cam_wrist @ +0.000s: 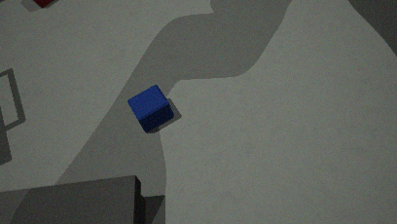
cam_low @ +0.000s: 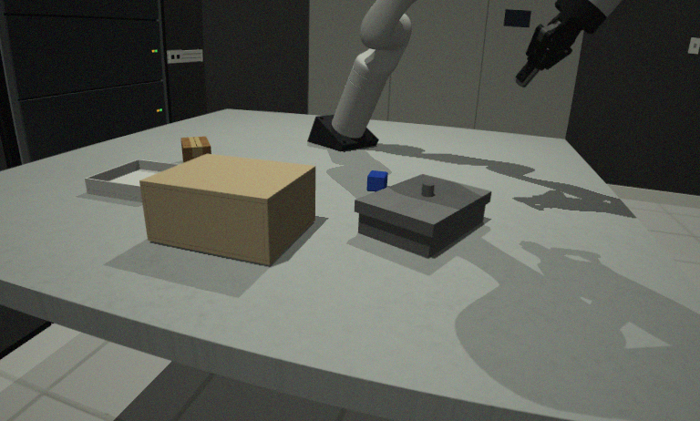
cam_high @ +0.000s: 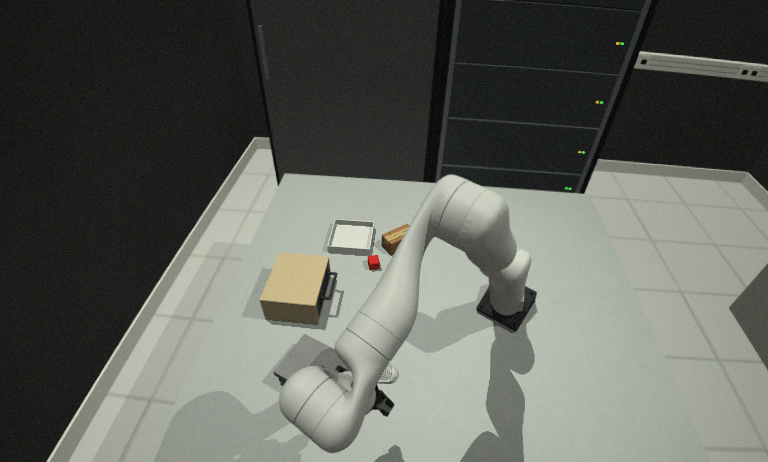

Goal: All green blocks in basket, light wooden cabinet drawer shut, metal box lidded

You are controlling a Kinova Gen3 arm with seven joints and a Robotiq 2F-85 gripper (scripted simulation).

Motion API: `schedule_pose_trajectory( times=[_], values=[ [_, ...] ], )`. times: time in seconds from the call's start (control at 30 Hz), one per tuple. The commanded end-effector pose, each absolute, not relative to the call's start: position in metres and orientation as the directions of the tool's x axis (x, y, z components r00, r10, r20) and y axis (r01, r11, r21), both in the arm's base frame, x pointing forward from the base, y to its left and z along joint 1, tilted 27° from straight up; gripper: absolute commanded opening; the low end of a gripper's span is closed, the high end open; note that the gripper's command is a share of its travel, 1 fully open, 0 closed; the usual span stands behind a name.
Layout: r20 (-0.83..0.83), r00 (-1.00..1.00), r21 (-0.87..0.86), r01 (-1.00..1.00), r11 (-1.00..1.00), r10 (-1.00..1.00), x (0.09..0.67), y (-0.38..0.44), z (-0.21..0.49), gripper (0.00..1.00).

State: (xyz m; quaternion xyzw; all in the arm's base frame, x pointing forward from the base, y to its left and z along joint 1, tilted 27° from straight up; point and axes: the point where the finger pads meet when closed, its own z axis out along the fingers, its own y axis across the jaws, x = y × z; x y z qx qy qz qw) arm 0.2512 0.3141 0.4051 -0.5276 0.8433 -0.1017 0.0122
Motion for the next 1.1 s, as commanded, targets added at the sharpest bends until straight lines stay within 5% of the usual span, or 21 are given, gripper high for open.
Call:
schedule_pose_trajectory(
  times=[0.0,0.3,0.67,1.07],
  values=[
    [0.014,-0.566,-0.091,-0.822,0.563,-0.824,0.278,0.299,0.387,0.10],
    [-0.161,-0.865,0.186,-0.500,0.846,-0.476,0.348,0.271,0.355,0.10],
    [-0.231,-0.966,0.361,-0.194,0.912,-0.114,0.405,0.232,0.350,0.10],
    [-0.245,-0.968,0.379,-0.142,0.915,-0.049,0.418,0.220,0.351,0.10]
  ],
)
